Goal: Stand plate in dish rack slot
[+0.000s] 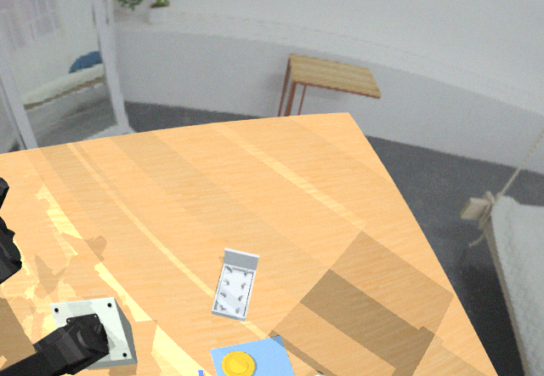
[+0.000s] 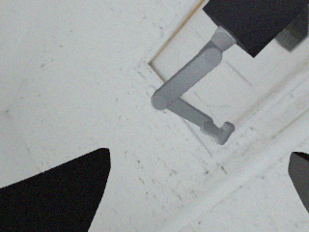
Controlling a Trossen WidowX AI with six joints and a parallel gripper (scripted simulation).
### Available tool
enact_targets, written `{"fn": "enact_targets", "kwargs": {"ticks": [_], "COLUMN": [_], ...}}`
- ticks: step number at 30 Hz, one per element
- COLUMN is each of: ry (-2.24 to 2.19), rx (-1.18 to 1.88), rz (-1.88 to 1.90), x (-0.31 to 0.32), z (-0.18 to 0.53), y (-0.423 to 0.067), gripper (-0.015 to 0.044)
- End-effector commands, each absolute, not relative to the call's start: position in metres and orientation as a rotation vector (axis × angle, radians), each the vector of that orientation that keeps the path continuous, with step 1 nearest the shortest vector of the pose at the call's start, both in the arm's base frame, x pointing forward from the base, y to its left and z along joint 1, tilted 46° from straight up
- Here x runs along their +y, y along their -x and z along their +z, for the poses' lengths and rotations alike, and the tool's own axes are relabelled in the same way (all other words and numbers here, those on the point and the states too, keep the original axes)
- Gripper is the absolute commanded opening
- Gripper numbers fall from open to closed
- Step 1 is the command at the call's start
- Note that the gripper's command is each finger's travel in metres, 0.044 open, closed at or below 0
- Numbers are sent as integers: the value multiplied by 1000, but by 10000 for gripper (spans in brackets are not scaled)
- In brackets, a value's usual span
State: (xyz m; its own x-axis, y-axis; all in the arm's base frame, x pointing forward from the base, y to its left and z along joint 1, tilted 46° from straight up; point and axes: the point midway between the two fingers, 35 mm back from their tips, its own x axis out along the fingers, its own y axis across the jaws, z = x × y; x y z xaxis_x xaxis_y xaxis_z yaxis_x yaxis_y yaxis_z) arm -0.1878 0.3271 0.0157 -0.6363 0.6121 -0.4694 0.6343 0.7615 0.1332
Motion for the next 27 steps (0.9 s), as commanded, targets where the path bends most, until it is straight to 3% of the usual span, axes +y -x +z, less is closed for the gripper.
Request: {"fn": "enact_targets", "kwargs": {"ticks": [1, 6, 27], "ry": [-940, -1007, -1168], "rx": [2459, 2386, 1783], "rz": [-60, -50, 38], "x": [327, 339, 372], "z": [16, 11, -15], "y": [187, 164, -13], "gripper": [400, 400, 400]}}
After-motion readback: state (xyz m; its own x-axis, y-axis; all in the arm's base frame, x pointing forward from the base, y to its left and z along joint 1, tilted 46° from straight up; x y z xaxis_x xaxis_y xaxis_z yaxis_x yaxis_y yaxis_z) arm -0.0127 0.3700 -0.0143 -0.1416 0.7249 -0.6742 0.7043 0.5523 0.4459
